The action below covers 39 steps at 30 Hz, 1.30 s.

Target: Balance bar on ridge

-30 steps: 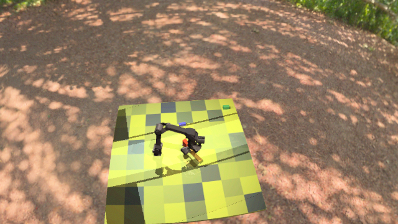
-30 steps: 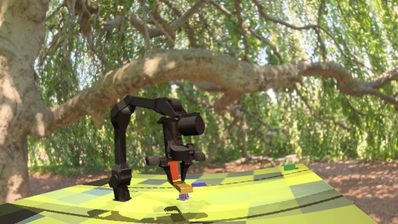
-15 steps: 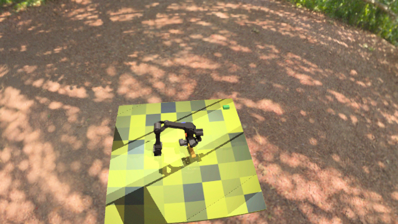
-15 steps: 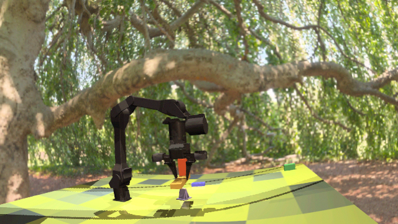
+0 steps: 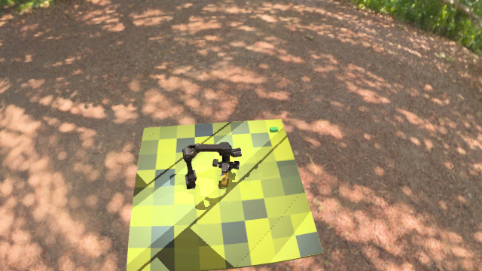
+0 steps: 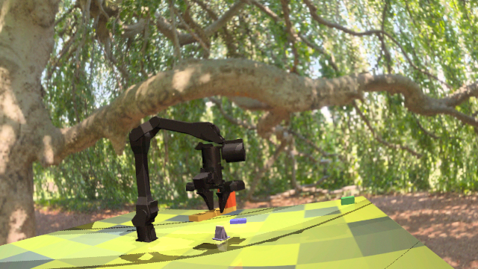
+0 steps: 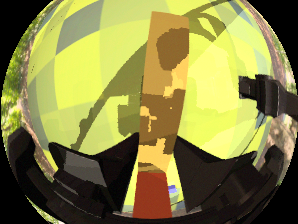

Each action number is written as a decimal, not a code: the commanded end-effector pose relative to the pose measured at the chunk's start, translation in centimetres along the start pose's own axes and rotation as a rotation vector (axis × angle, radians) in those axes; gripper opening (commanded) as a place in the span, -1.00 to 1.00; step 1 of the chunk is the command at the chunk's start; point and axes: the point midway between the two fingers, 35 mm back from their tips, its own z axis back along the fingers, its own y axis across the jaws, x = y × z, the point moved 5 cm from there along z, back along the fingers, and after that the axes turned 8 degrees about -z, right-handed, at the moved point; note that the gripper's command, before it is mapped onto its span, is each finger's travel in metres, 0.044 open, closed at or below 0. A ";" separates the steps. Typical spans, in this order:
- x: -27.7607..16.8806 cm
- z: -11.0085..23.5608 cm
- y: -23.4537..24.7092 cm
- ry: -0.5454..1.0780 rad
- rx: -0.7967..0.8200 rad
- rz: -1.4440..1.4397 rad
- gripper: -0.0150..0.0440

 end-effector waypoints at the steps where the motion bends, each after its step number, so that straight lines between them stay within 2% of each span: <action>1: -0.7 0.2 -1.6 0.007 0.003 -0.109 -0.49; 10: -0.9 -0.1 -2.6 0.007 0.002 -0.153 -0.49; 39: -0.9 -4.2 -2.8 0.007 0.002 -0.154 -0.49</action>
